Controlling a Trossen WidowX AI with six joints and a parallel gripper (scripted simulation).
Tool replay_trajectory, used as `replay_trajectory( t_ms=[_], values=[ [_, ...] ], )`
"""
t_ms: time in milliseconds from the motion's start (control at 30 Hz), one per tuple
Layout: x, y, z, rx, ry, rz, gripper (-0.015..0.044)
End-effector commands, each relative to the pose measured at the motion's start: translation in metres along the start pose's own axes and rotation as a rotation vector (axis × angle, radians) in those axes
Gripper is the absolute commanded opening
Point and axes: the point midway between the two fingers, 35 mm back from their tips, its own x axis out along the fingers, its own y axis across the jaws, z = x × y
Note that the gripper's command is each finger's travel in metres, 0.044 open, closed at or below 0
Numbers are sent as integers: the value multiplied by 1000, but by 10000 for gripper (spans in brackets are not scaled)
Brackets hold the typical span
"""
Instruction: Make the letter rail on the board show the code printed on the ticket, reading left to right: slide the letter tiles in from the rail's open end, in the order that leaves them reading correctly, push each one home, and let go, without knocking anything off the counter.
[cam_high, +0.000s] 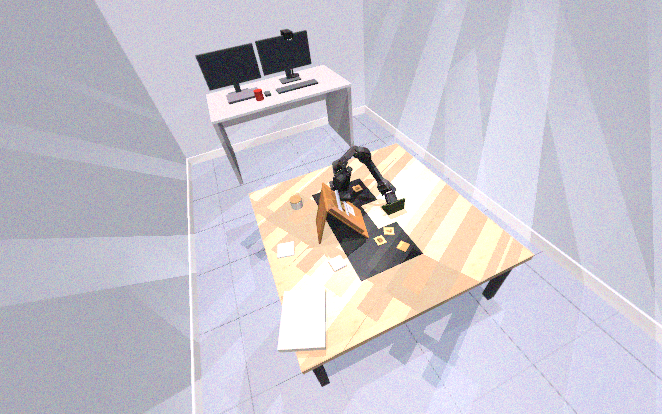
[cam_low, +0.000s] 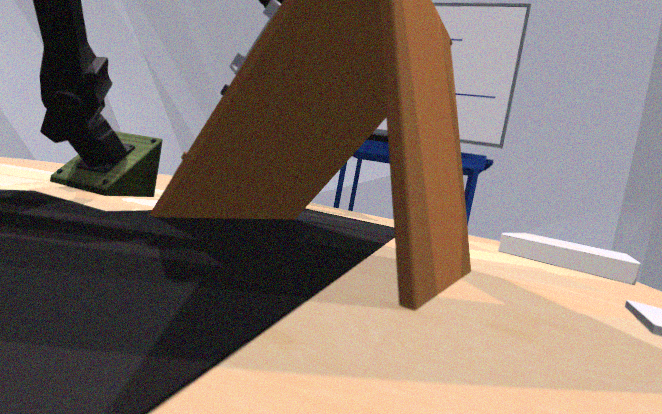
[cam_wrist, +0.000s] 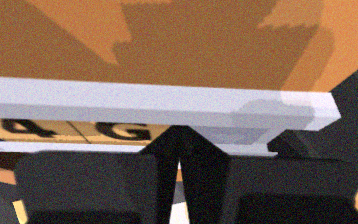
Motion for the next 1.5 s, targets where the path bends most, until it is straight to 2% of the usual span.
replay_trajectory(
  t_ms=[0,1100,1233,1467],
  values=[
    [0,2,0,5,2,2,0],
    [-22,1,-20,2,-23,31,0],
    [-33,4,-26,-133,-79,42,105],
    [-83,7,-71,-774,-372,31,289]
  ],
)
